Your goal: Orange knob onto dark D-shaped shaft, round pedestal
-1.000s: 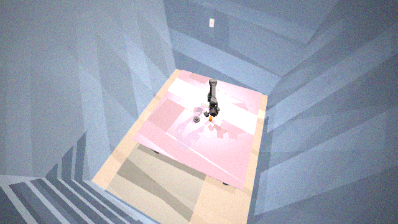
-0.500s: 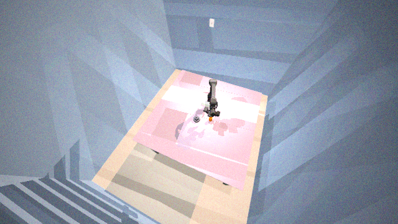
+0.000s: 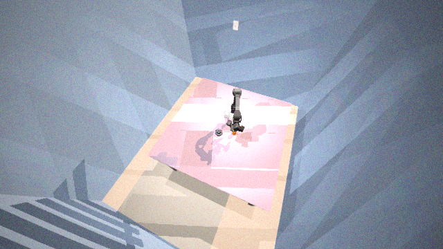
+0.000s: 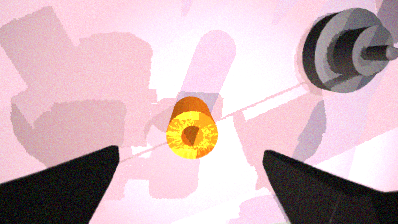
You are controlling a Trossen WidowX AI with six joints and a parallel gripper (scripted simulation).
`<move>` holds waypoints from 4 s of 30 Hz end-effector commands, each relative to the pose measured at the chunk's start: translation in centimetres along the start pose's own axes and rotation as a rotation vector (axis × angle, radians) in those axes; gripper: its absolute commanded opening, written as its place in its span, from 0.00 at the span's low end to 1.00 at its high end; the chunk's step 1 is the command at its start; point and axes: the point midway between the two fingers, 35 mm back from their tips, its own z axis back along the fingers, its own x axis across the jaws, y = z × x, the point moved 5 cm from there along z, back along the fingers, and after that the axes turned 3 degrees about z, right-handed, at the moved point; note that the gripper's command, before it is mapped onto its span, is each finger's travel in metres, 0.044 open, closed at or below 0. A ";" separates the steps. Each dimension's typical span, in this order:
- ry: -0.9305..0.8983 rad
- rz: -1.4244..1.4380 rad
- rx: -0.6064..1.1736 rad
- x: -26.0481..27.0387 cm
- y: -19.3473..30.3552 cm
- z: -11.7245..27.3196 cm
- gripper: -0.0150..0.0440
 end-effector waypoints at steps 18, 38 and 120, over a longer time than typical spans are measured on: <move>0.001 -0.005 -0.006 0.0 -0.1 -3.6 1.00; 0.001 -0.006 -0.006 0.0 0.0 -6.9 1.00; 0.007 -0.029 -0.005 -5.7 -3.5 3.7 0.25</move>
